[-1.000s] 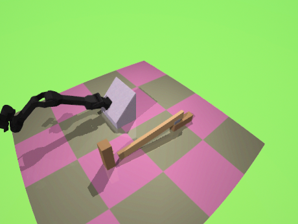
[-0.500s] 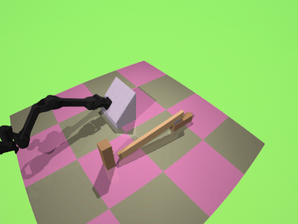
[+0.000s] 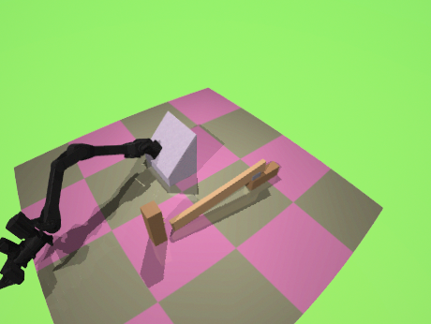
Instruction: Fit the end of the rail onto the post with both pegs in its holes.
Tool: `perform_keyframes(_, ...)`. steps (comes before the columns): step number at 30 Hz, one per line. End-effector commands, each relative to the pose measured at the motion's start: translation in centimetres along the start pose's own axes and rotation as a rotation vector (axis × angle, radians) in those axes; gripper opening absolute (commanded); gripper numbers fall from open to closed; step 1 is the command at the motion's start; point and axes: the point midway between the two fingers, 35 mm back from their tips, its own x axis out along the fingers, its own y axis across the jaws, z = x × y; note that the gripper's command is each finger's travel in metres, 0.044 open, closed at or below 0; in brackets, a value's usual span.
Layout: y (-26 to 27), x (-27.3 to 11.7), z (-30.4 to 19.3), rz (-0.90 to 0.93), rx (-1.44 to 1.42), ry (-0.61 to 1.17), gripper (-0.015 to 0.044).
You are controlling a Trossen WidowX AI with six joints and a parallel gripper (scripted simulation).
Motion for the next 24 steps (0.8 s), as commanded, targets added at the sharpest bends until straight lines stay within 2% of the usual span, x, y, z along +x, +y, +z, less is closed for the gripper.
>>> perform_keyframes(1, 3.9, -1.7, -5.1, 0.034, -0.056, 0.155, 0.0440)
perform_keyframes(11, 11.6, -9.4, -17.3, 0.177, -0.306, 0.559, 0.0440)
perform_keyframes(24, 18.6, -26.1, -27.7, 0.537, -0.784, 0.982, 0.0440)
